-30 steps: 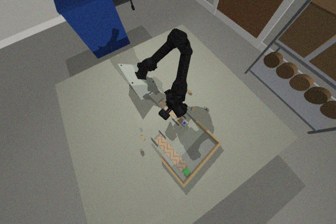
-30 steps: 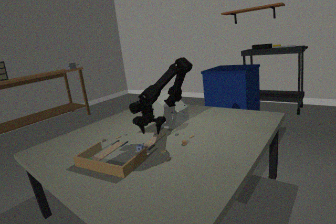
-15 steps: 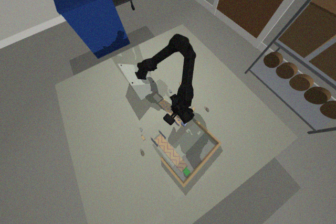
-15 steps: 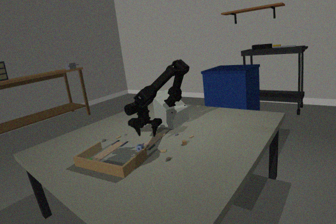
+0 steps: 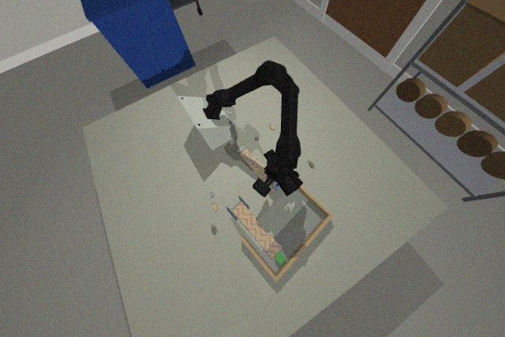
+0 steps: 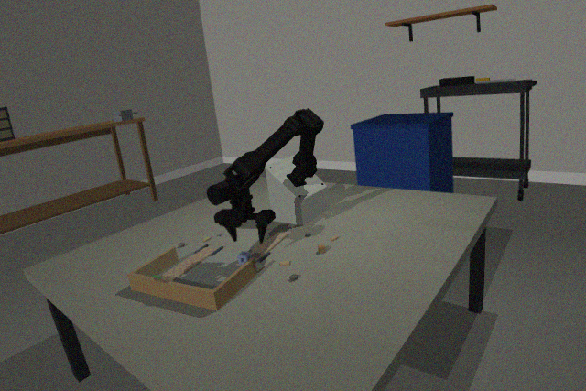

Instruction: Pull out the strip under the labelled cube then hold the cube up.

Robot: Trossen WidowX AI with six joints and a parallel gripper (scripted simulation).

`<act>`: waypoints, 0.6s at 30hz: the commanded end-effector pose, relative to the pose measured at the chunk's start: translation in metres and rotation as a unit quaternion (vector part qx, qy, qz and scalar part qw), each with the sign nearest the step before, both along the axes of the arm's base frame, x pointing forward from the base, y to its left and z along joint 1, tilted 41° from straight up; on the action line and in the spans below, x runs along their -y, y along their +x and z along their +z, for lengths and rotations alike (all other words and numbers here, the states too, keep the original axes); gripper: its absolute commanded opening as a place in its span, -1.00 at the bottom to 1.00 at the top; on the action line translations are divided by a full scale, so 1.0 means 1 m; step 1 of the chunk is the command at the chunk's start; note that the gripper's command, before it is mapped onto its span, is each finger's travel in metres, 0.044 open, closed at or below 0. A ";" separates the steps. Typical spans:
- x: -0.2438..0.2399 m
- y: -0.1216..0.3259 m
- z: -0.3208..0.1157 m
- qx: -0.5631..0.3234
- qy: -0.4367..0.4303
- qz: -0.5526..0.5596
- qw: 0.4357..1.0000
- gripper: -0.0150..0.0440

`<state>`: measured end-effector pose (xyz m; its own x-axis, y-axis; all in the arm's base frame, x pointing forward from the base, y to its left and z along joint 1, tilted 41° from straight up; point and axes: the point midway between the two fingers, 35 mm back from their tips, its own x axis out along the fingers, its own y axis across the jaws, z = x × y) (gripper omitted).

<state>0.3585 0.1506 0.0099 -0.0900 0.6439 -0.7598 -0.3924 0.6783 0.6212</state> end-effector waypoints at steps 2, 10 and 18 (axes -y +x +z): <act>-0.003 0.019 0.004 0.001 0.000 -0.001 1.000 1.00; -0.006 0.028 0.004 0.002 0.000 -0.001 1.000 0.73; -0.014 0.028 -0.006 0.002 0.000 -0.001 1.000 0.36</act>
